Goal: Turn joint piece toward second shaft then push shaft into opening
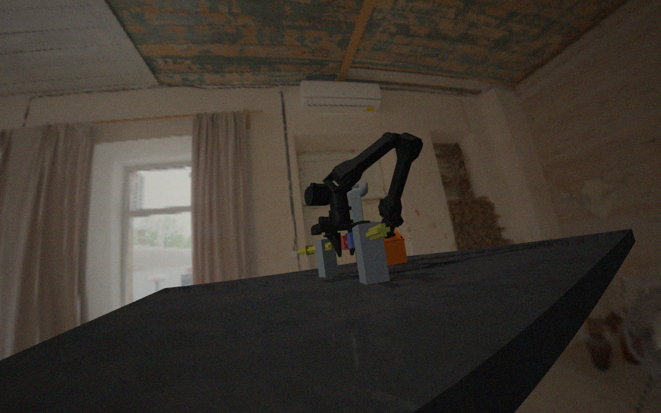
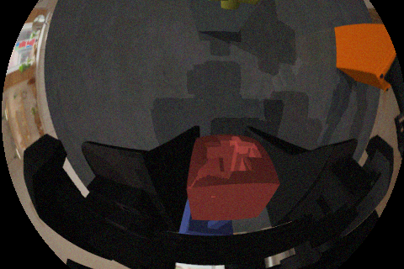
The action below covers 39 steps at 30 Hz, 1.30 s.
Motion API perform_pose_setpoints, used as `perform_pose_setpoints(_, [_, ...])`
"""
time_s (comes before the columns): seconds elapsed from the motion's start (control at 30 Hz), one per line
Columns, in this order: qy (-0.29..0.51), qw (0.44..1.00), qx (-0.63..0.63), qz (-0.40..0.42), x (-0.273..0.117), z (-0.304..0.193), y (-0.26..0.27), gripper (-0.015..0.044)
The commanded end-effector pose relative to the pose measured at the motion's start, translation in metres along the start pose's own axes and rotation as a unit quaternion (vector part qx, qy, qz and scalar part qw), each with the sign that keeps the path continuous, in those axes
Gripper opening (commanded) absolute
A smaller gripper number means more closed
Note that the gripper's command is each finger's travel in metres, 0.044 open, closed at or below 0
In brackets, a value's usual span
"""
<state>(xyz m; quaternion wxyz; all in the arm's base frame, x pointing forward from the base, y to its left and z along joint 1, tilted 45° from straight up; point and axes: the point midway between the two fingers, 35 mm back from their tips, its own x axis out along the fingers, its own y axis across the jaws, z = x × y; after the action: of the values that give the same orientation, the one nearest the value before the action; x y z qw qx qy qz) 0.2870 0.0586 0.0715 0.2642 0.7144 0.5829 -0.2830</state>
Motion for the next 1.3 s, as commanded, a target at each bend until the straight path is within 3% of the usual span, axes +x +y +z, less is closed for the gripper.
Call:
perform_pose_setpoints(0.0, [0.0, 1.0, 0.0, 0.0, 0.0, 0.0, 0.0, 0.0105])
perform_pose_setpoints(0.07, [0.0, 1.0, 0.0, 0.0, 0.0, 0.0, 0.0, 0.0147])
perform_pose_setpoints(0.13, [0.0, 1.0, 0.0, 0.0, 0.0, 0.0, 0.0, 0.0147])
perform_pose_setpoints(0.5, [0.0, 1.0, 0.0, 0.0, 0.0, 0.0, 0.0, 0.0436])
perform_pose_setpoints(0.87, [-0.002, 1.0, 0.0, 0.0, -0.001, 0.0, 0.0, 0.044])
perform_pose_setpoints(1.07, [-0.071, 0.997, 0.001, -0.001, -0.028, -0.004, 0.0, 0.044])
perform_pose_setpoints(1.27, [-0.073, 0.997, -0.001, -0.001, -0.029, -0.004, 0.0, 0.044])
